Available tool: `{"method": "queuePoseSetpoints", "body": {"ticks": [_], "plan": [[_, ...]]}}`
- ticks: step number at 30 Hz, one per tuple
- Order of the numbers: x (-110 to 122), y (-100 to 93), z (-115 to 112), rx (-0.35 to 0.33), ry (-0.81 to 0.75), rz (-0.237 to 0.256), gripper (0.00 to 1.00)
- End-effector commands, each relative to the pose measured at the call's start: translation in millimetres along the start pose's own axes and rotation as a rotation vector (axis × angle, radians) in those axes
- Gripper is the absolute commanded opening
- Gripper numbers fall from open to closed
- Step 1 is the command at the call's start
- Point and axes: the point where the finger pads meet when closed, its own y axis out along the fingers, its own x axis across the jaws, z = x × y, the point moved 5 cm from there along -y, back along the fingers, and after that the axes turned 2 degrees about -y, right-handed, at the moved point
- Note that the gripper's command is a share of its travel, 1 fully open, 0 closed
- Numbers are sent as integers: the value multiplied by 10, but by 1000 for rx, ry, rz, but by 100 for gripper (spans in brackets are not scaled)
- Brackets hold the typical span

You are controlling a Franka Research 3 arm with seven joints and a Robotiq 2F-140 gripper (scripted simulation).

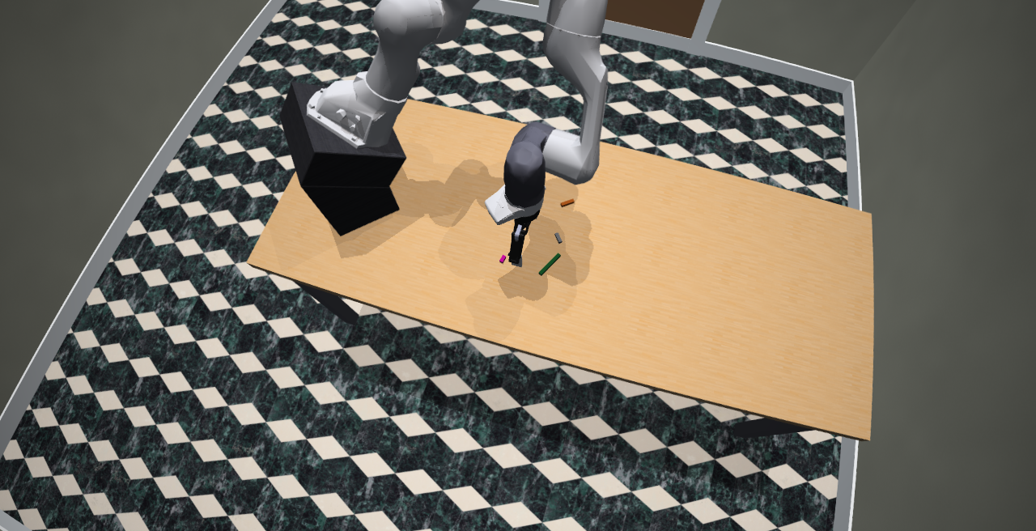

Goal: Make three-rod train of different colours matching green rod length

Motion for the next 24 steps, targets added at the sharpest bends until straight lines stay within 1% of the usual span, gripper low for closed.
{"method": "queuePoseSetpoints", "body": {"ticks": [1, 18, 21, 24], "plan": [[-10, -3, -9, -1, 2, -2, 100], [4, -2, -14, -1, 12, -2, 100], [85, 3, -42, 1, 70, -3, 100], [260, 12, -97, 4, 197, -6, 100]]}}
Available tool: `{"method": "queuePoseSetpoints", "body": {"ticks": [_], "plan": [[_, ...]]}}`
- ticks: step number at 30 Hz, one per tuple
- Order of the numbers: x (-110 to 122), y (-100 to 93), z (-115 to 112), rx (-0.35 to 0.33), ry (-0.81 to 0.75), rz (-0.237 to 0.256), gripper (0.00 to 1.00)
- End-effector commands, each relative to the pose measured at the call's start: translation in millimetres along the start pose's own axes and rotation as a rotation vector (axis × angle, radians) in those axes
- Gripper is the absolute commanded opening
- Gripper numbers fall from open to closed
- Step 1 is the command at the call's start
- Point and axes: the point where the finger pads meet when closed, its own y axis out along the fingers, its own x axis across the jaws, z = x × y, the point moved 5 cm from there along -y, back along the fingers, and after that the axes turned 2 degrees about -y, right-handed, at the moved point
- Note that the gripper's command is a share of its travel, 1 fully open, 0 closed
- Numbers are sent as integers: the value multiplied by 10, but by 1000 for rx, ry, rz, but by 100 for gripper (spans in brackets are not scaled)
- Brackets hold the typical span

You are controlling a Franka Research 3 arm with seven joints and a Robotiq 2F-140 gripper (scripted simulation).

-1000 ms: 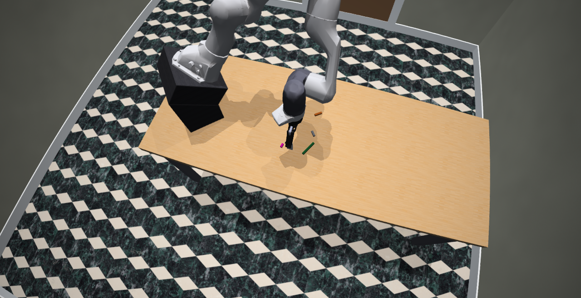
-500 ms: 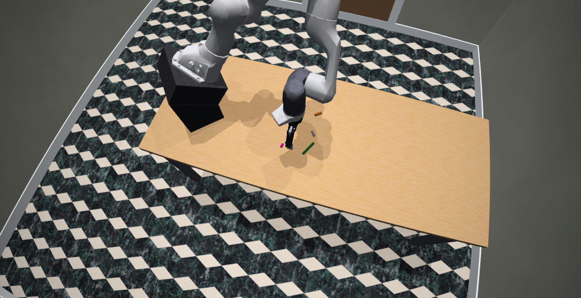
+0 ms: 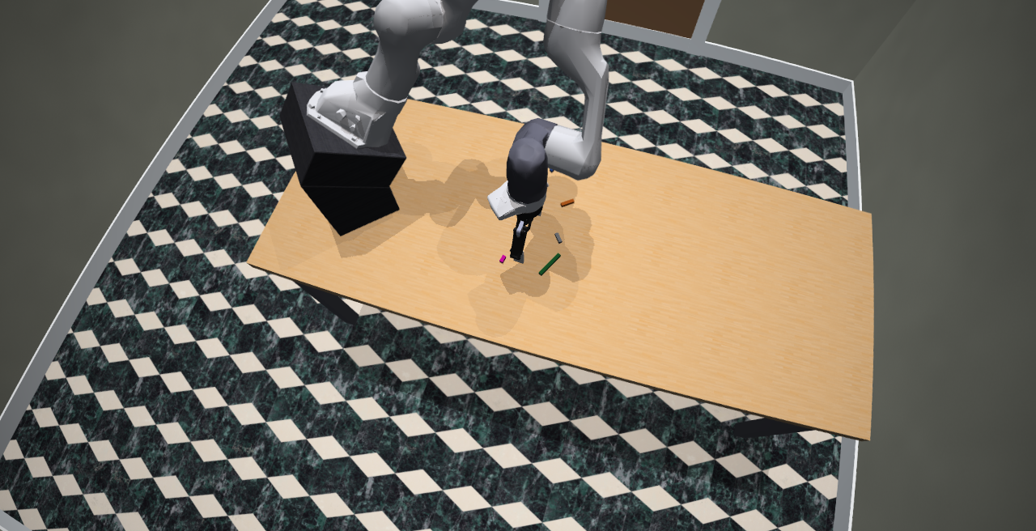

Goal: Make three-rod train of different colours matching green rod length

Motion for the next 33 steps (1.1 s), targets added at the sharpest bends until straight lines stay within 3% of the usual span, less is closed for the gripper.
{"method": "queuePoseSetpoints", "body": {"ticks": [1, 33], "plan": [[165, 15, -48, 11, 167, 0, 100], [733, 27, -150, 22, 575, -1, 100]]}}
